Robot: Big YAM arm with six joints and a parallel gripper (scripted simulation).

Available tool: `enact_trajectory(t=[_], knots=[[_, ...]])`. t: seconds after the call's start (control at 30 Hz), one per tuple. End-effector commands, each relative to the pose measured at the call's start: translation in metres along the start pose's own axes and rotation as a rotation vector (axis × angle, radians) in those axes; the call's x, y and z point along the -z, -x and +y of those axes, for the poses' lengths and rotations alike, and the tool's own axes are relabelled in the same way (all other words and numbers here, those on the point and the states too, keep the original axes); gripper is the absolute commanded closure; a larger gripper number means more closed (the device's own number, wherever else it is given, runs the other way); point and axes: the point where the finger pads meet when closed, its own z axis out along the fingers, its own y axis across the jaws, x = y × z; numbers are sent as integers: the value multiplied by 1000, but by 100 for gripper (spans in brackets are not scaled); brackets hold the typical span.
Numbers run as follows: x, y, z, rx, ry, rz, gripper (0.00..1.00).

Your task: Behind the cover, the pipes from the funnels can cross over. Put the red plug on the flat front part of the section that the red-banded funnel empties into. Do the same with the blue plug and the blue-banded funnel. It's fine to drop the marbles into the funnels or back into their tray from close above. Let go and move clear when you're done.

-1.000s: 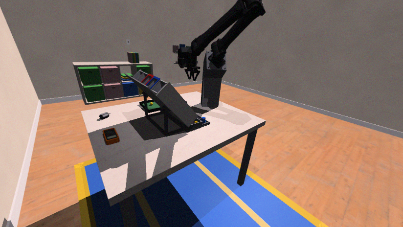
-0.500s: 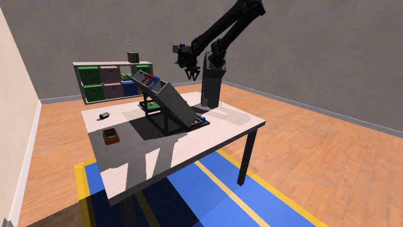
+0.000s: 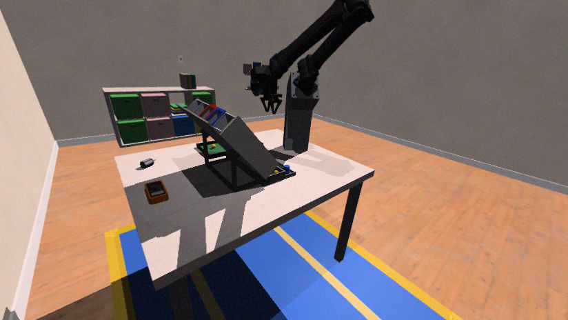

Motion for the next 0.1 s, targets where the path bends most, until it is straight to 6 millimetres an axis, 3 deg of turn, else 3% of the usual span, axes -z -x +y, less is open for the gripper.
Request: enact_trajectory(t=[0.0,0.07], knots=[[5,10,-4,-3,-6,-16,41],[5,10,-4,-3,-6,-16,41]])
